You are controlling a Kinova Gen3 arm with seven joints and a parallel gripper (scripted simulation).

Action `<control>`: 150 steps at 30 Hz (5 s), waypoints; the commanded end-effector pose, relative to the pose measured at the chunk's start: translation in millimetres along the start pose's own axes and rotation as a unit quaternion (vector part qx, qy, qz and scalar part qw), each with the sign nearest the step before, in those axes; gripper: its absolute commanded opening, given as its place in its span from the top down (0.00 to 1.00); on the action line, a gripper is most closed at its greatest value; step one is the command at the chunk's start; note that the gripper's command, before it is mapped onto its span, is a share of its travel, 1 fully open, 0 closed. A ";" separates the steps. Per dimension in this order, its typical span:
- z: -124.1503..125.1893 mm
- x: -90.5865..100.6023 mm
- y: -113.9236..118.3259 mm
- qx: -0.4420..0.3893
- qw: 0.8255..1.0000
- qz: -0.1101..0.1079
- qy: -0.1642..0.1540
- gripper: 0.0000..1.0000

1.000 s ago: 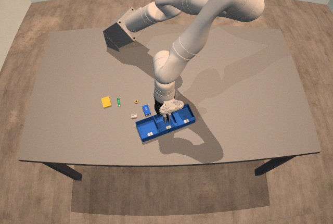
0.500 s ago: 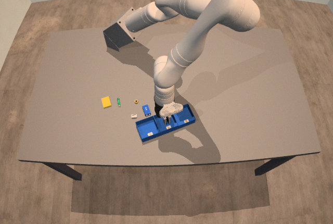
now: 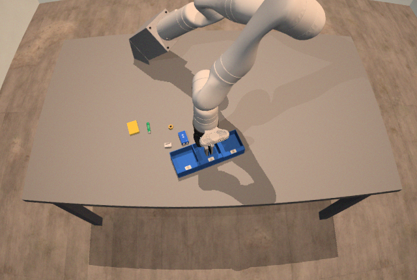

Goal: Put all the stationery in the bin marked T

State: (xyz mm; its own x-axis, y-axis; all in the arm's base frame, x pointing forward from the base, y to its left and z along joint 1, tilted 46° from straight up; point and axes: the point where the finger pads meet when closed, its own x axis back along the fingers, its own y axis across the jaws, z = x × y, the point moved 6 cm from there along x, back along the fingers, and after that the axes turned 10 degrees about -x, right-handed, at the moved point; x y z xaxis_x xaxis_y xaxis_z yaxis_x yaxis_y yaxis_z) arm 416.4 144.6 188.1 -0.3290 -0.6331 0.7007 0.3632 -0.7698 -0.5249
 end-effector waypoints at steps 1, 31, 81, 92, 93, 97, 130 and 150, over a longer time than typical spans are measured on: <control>0.1 -0.7 -0.1 0.000 1.000 0.000 0.000 0.69; -0.2 3.1 -1.0 -0.001 1.000 0.002 0.000 0.69; -8.4 58.1 -50.3 -0.004 1.000 -0.001 0.000 0.69; -13.8 58.1 -84.1 0.001 1.000 -0.002 -0.001 0.69; -13.8 58.1 -84.3 0.001 1.000 -0.002 -0.001 0.69; -13.1 54.8 -83.9 0.003 1.000 -0.001 0.000 0.69; -14.2 -1.9 -84.0 0.001 1.000 0.000 -0.001 0.69; -13.2 -0.7 -83.5 0.000 1.000 0.000 0.000 0.69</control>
State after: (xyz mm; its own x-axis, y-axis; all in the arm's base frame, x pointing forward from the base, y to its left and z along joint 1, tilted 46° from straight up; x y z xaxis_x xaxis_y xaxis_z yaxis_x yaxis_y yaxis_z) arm 375.3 207.7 225.2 -0.3296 -0.6329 0.7006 0.3633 -0.7699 -0.5246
